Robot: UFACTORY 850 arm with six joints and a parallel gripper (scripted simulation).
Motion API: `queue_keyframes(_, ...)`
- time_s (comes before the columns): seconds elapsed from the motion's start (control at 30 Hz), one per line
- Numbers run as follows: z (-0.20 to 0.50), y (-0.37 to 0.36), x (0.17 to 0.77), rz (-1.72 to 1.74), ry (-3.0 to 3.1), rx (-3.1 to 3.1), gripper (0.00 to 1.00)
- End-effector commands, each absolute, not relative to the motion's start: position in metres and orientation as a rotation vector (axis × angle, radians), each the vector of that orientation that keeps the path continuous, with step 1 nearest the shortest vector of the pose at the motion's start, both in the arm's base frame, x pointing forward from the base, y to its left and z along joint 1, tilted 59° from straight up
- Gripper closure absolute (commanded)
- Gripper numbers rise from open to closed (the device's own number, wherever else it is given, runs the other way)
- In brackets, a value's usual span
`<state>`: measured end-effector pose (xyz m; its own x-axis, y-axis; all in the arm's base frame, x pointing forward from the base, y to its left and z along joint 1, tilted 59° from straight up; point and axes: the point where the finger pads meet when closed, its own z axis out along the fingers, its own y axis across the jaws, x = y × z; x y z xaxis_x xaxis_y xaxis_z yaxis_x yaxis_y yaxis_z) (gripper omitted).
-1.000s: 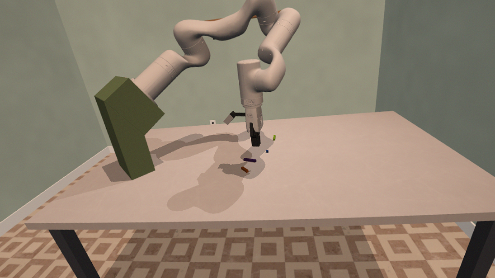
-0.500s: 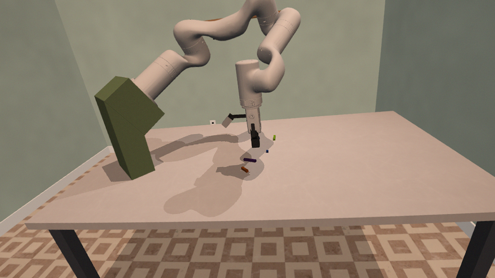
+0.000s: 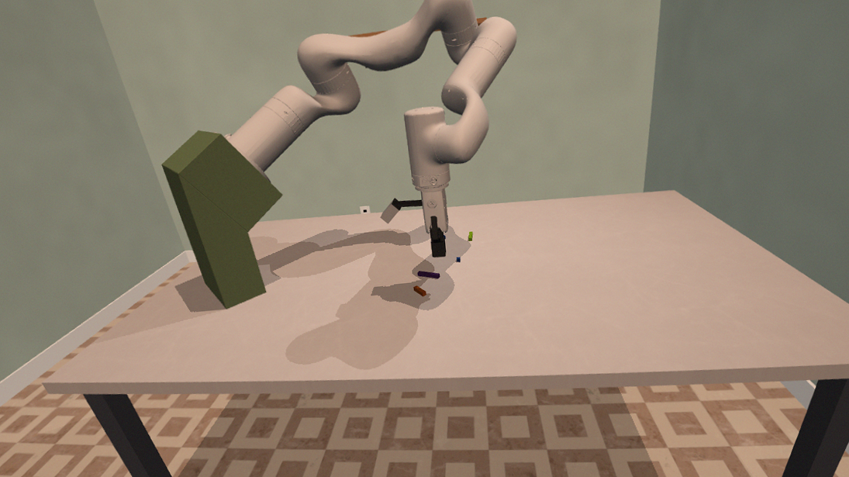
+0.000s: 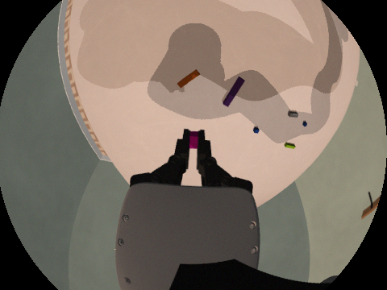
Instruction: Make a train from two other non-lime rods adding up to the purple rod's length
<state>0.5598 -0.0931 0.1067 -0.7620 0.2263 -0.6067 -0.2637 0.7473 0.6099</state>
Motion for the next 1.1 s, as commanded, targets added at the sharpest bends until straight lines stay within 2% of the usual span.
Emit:
queue_keyframes(0.0,0.103,-0.089,0.564,0.921,2.255,-0.027,0.96)
queue_keyframes(0.43,0.075,-0.055,0.597,0.921,2.255,-0.027,0.96)
queue_keyframes(1.07,0.066,-0.045,0.606,0.921,2.255,-0.027,0.96)
